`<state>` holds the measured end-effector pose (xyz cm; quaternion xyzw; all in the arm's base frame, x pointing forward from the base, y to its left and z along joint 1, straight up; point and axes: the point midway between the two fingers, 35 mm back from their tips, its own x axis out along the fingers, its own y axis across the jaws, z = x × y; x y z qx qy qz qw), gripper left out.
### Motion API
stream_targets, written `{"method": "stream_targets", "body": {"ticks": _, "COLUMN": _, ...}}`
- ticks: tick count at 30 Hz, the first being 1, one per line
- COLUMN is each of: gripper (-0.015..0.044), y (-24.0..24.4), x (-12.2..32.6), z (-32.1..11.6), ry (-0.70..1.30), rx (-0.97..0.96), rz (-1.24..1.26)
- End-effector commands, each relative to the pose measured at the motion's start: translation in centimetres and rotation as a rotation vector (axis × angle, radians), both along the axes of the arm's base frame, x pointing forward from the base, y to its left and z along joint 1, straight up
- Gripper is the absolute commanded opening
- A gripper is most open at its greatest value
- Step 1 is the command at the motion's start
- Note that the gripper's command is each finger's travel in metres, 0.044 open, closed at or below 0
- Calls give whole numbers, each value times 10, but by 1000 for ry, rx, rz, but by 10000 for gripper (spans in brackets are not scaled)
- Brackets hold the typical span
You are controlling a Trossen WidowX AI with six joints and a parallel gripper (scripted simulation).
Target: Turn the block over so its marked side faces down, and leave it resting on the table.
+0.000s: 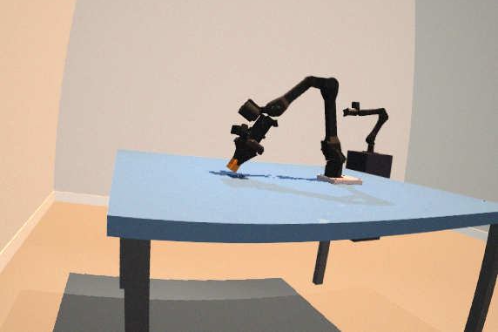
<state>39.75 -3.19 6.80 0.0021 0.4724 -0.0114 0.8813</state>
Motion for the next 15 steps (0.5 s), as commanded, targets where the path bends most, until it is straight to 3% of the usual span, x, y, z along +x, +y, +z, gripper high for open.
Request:
{"method": "stream_targets", "body": {"ticks": 1, "gripper": 0, "y": 1, "x": -2, "z": 3, "ry": -46, "rx": -1, "rz": 4}}
{"method": "stream_targets", "body": {"ticks": 15, "gripper": 0, "y": -1, "x": 13, "z": -18, "ry": -186, "rx": -2, "rz": 2}}
